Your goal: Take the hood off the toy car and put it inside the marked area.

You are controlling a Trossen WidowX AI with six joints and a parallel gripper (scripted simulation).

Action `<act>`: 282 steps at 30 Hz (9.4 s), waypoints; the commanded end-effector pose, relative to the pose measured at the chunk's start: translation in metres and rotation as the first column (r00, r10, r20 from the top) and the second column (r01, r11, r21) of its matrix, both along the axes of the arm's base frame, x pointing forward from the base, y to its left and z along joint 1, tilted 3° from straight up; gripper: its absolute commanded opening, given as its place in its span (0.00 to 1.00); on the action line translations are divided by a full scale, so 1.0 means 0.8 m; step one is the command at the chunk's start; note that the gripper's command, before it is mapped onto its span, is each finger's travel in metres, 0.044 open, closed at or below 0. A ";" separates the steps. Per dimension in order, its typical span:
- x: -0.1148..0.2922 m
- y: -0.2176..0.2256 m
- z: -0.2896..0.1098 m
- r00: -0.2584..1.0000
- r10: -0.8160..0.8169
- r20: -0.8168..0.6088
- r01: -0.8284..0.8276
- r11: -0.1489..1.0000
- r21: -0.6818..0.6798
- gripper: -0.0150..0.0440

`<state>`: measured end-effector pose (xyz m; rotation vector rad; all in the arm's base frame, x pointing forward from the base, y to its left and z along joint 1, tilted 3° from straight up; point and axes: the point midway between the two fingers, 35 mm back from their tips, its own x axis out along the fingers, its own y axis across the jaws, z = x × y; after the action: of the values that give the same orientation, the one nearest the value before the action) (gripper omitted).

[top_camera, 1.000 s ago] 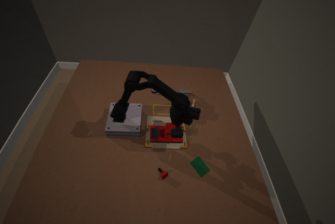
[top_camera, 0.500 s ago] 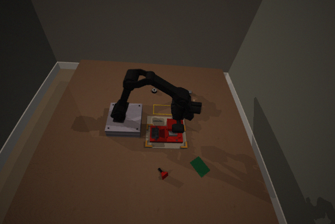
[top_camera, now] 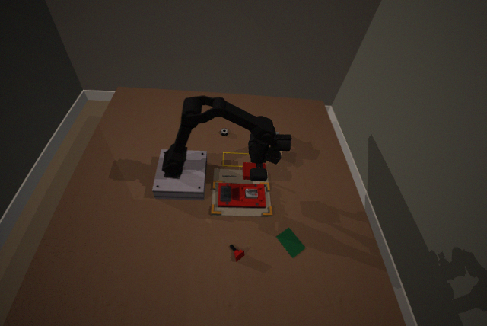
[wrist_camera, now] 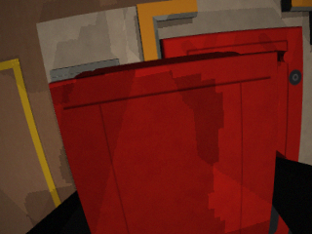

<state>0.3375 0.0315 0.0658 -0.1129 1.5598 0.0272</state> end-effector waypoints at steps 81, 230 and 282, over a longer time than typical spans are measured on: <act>-0.057 0.167 -0.031 1.000 -0.003 -0.001 0.003 1.000 0.012 0.25; -0.059 0.161 -0.121 1.000 -0.006 -0.001 0.006 1.000 0.010 0.92; -0.059 0.166 -0.031 1.000 -0.006 -0.001 0.006 1.000 0.010 1.00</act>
<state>0.2900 0.1639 0.0405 -0.1023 1.5611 0.0311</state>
